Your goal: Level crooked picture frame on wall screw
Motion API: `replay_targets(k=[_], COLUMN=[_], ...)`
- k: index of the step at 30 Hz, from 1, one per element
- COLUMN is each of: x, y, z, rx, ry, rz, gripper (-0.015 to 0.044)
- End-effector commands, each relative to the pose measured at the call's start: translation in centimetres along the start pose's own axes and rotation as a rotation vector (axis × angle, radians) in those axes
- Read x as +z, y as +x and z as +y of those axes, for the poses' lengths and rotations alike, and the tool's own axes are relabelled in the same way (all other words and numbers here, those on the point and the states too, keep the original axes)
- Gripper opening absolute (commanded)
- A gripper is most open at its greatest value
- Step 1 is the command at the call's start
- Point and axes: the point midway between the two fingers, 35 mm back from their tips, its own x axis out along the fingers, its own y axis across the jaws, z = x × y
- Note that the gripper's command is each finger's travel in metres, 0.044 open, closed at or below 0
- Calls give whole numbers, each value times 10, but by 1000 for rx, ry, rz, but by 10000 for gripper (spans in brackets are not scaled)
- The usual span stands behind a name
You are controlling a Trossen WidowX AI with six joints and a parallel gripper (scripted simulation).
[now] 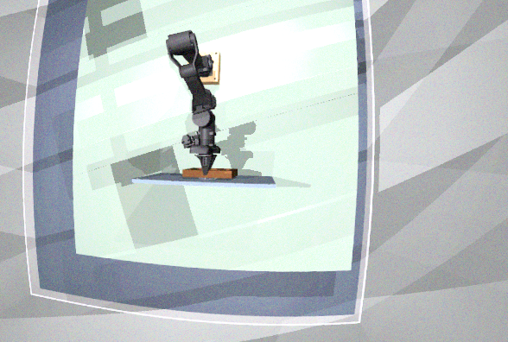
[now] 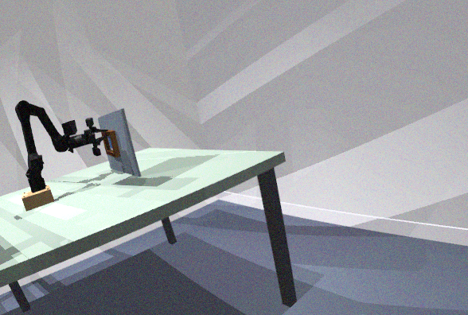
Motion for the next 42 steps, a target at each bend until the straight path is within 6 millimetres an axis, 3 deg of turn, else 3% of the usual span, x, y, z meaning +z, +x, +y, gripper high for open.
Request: replay_targets(k=[1, 14, 24, 28, 38, 42], x=[0, 0, 0, 0, -2, 0], y=[0, 0, 0, -2, -88, -100], z=[0, 0, 0, 0, 1, -2], rx=[0, 0, 0, 0, -2, -2], ry=[-15, -88, -72, -68, 196, 237], rz=[-1, -1, 0, 0, -5, -6], gripper=[0, 0, 260, 260, 260, 260])
